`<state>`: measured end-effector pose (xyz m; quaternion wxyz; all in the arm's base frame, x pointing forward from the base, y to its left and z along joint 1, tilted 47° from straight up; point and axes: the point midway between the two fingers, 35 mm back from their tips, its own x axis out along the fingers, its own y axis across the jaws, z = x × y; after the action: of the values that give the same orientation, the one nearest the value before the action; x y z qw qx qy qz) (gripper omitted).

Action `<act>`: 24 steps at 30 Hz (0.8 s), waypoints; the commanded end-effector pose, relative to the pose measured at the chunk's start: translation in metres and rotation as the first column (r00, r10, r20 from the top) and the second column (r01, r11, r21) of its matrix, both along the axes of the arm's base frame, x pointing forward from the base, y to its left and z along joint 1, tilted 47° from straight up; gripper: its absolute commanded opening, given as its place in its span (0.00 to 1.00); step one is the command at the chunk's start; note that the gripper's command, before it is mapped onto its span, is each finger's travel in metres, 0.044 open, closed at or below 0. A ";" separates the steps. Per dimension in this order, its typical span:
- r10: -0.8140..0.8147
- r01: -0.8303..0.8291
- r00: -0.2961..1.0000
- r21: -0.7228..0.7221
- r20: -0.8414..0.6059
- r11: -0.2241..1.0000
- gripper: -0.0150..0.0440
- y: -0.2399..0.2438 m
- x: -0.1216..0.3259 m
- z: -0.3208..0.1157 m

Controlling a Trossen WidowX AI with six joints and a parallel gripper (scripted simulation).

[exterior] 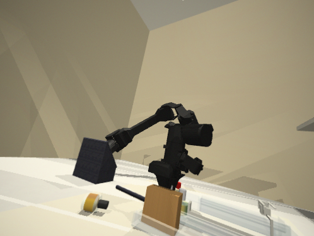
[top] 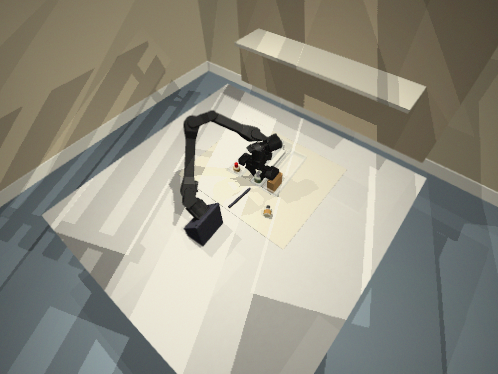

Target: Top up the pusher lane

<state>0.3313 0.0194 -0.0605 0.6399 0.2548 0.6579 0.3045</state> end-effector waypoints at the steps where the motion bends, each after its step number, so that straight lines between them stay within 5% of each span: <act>1: -0.003 0.003 1.000 0.007 0.007 1.000 0.25 0.001 0.001 0.001; 24: -0.003 0.003 1.000 0.007 0.007 1.000 0.25 0.000 -0.003 0.001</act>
<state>0.3271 0.0193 -0.0605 0.6388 0.2571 0.6587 0.3031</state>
